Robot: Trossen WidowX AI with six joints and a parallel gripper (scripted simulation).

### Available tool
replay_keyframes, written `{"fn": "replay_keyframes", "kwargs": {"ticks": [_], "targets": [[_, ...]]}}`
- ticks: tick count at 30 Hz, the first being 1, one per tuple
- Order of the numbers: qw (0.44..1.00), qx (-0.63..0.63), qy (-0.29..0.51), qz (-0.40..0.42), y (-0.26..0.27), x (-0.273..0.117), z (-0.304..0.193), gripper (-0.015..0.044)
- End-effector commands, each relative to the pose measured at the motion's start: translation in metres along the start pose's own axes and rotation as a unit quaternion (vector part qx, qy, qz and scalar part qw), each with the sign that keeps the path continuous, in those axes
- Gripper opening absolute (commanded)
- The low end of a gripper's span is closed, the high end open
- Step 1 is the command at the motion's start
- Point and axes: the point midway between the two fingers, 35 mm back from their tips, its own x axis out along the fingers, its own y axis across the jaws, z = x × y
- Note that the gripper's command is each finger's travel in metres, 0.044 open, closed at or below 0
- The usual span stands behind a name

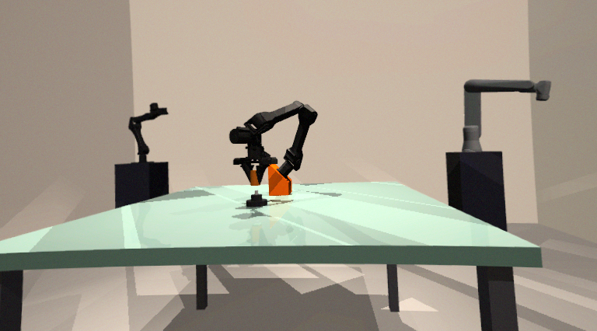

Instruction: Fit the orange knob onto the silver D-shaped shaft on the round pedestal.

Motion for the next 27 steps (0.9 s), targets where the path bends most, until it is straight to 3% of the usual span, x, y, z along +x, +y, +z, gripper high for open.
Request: {"fn": "replay_keyframes", "kwargs": {"ticks": [1,27], "targets": [[1.000,0.004,-0.004,-0.002,-0.0011,0.0127,0.0013,0.0000],[1.000,-0.001,-0.004,-0.002,-0.0023,0.0215,0.0024,0.0000]]}}
